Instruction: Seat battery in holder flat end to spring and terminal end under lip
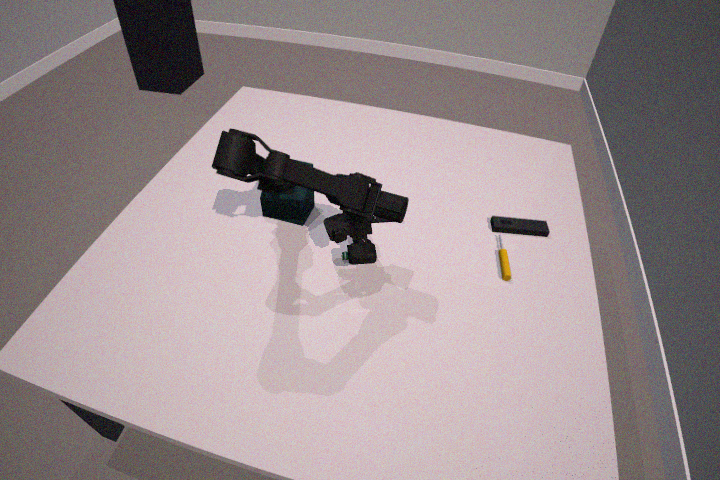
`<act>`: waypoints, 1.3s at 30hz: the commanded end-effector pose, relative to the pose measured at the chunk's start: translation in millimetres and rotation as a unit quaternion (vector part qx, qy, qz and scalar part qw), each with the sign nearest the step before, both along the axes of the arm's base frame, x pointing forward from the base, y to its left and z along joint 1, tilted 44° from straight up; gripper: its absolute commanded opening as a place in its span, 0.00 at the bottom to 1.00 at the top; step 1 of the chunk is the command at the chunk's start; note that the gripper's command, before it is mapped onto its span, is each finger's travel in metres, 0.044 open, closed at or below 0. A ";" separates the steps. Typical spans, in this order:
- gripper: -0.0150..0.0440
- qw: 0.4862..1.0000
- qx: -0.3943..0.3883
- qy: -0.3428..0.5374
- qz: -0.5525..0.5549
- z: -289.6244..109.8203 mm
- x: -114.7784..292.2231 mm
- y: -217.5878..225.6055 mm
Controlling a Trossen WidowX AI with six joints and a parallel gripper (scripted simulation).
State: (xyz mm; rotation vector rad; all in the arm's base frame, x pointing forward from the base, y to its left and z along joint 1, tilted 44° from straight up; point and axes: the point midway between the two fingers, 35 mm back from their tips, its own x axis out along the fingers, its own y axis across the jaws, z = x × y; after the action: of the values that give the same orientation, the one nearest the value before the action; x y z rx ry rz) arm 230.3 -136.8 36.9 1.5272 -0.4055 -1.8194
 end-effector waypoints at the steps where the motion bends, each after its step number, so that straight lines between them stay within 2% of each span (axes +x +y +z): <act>1: 0.64 1.000 -0.001 0.009 0.001 -6.6 -4.3 -4.3; 5: 0.64 1.000 -0.002 0.009 0.001 -9.3 -4.9 -7.1; 9: 0.46 1.000 -0.002 0.009 0.001 -9.3 -4.9 -7.1; 17: 0.37 1.000 -0.002 0.009 0.001 -9.3 -4.9 -7.1; 22: 0.36 1.000 -0.001 0.009 0.001 -6.3 -4.2 -3.9; 29: 0.36 1.000 0.000 0.009 0.001 25.7 -1.8 27.0; 33: 0.36 1.000 0.000 0.012 0.005 26.3 -1.6 28.2; 39: 0.36 0.985 0.012 0.122 0.122 18.5 7.5 40.5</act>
State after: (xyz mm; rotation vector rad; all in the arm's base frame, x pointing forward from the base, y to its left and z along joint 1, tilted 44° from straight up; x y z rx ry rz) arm 232.0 -102.8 58.3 1.3727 -0.2036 -1.8116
